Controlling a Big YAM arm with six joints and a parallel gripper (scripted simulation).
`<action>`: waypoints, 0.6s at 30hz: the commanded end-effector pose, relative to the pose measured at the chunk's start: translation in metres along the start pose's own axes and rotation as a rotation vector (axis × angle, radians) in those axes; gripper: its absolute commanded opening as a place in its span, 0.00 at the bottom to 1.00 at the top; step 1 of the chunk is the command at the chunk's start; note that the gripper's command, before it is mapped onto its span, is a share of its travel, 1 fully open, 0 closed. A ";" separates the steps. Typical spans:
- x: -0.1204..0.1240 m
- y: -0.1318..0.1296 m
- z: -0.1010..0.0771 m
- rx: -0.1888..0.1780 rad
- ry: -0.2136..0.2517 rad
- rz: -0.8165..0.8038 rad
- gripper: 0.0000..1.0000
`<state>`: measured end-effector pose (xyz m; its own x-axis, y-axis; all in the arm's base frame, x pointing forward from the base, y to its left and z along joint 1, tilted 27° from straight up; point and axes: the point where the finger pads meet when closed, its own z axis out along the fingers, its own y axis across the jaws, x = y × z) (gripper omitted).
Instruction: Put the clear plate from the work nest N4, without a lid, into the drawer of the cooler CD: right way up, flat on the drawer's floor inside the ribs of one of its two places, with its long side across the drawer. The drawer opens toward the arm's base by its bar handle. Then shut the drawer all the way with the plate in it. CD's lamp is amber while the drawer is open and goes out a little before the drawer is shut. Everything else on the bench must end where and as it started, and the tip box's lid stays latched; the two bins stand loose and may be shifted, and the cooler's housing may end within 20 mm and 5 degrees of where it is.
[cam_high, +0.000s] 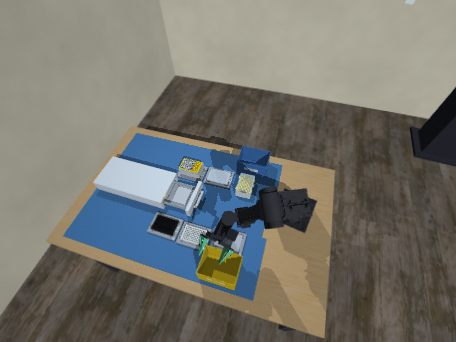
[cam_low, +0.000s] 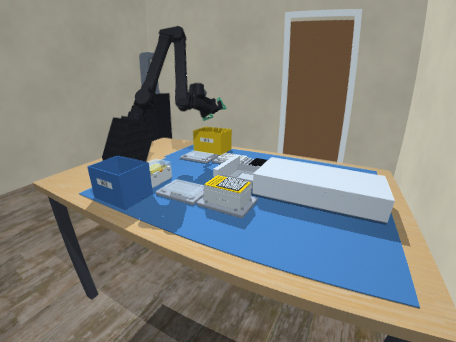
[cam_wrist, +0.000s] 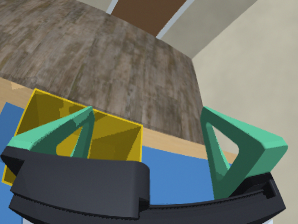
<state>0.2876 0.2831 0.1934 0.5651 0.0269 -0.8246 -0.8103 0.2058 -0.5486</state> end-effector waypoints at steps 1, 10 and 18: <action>-0.001 -0.002 0.000 0.002 -0.002 -0.005 1.00; -0.001 -0.002 0.000 0.002 -0.002 -0.005 1.00; -0.001 -0.017 -0.001 0.034 0.017 -0.008 0.00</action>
<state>0.2887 0.2830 0.1929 0.5602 0.0227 -0.8280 -0.8124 0.2103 -0.5439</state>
